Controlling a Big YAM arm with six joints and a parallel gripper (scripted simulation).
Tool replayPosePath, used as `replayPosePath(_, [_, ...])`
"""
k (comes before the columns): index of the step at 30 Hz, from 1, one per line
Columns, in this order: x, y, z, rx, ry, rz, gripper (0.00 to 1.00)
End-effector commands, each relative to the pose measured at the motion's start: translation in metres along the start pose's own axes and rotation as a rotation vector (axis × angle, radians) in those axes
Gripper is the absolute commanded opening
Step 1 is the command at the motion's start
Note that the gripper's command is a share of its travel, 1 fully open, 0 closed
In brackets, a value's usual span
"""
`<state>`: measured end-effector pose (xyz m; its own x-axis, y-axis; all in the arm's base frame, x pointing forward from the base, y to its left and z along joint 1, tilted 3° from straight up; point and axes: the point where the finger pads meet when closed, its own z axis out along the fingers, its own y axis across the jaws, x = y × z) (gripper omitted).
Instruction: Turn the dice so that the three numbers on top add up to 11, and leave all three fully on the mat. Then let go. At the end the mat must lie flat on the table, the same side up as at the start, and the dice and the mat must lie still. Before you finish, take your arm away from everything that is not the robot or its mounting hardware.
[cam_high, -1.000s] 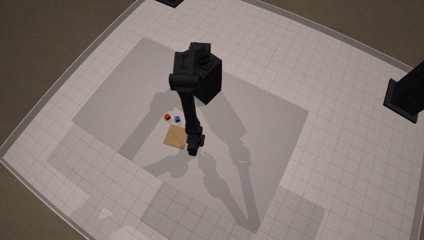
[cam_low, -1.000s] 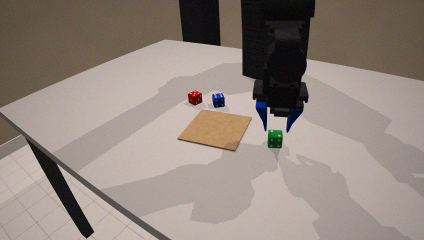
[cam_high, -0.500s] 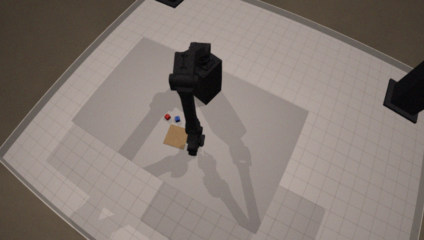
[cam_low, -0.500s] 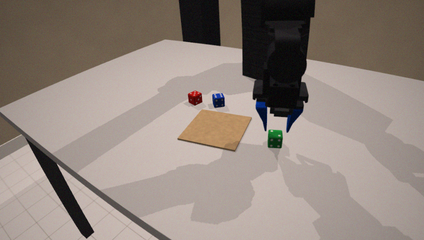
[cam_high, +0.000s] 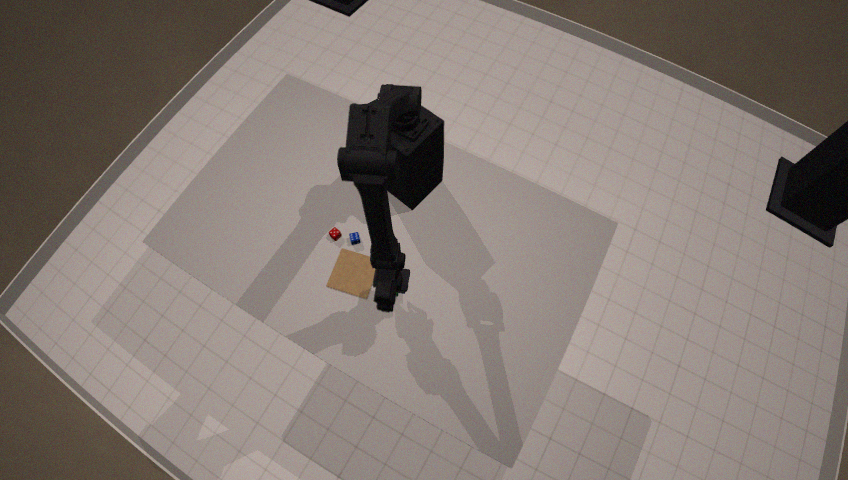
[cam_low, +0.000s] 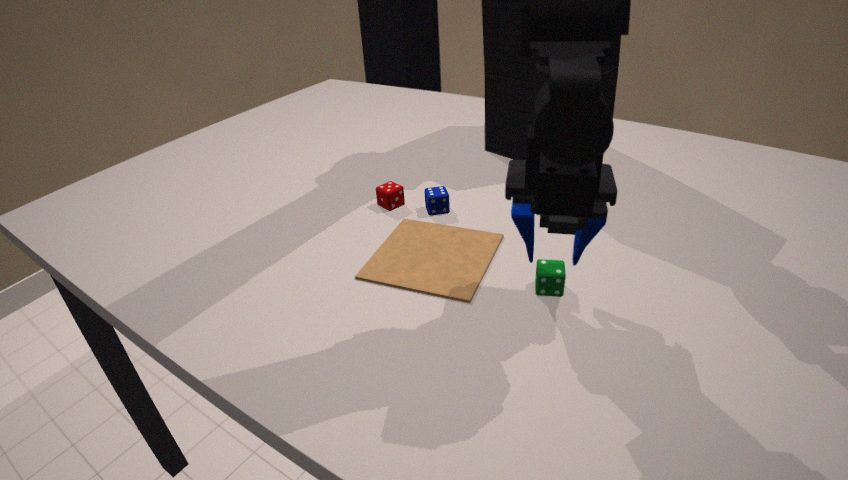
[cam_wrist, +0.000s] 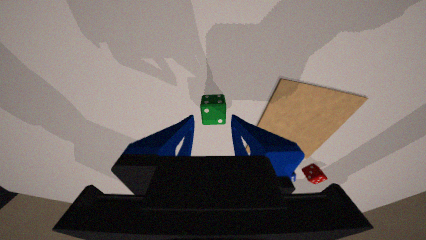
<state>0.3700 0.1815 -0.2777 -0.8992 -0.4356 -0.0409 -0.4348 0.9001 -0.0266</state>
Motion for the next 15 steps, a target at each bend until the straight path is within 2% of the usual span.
replayPosePath(1, [-0.0051,0.0026,-0.0015,0.001,-0.019,-0.001,0.45])
replayPosePath(15, [-0.0058,0.0018,-0.002,0.001,-0.021,-0.001,0.45])
